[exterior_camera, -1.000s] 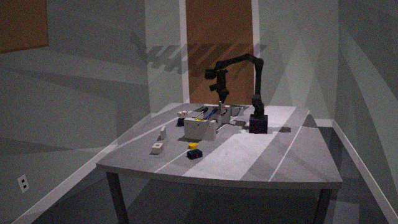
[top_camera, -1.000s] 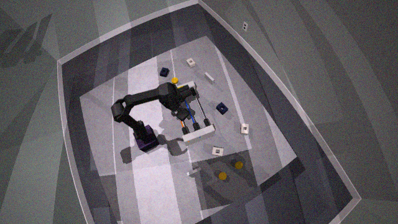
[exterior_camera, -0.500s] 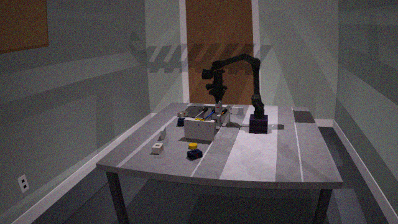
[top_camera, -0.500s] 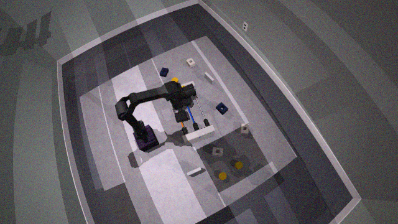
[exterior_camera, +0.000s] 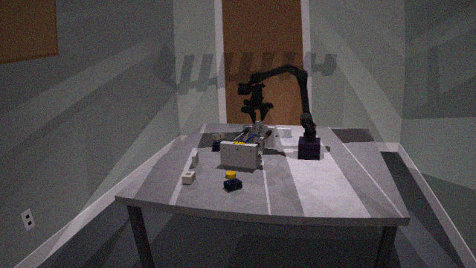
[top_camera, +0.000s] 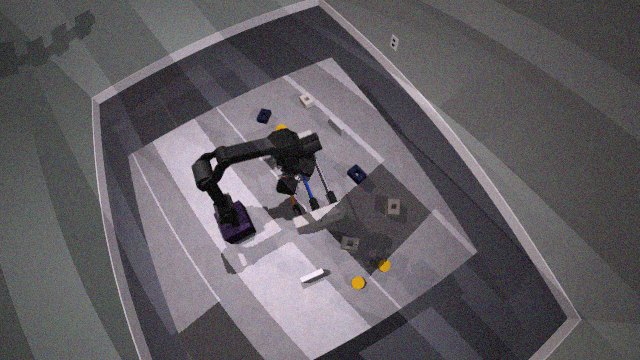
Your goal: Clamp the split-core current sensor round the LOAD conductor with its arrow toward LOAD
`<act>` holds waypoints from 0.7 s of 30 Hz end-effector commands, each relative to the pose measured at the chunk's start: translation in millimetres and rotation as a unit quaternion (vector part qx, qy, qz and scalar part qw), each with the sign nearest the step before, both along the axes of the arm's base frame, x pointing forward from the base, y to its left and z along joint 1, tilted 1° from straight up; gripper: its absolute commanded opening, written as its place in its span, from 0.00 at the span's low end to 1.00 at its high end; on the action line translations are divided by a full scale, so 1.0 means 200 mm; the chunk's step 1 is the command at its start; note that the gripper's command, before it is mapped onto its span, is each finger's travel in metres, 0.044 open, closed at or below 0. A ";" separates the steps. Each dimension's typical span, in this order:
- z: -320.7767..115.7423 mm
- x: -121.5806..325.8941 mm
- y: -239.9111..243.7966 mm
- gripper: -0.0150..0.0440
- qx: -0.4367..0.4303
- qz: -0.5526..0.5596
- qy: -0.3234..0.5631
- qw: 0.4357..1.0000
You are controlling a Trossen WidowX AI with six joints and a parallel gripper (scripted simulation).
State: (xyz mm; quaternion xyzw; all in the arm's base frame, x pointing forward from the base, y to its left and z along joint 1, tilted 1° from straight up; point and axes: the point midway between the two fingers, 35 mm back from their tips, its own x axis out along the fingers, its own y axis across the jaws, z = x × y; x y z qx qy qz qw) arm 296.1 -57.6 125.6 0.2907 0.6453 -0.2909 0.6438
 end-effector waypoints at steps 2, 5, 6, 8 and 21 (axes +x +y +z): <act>0.00 0.04 -0.01 0.25 0.001 -0.096 -0.004 0.995; 0.00 0.07 -0.02 0.25 0.001 -0.148 -0.004 0.989; -0.01 0.07 -0.02 0.25 0.001 -0.166 -0.004 0.986; -0.01 0.09 -0.03 0.25 0.001 -0.201 -0.004 0.980; -0.03 0.17 -0.06 0.25 0.001 -0.420 -0.004 0.908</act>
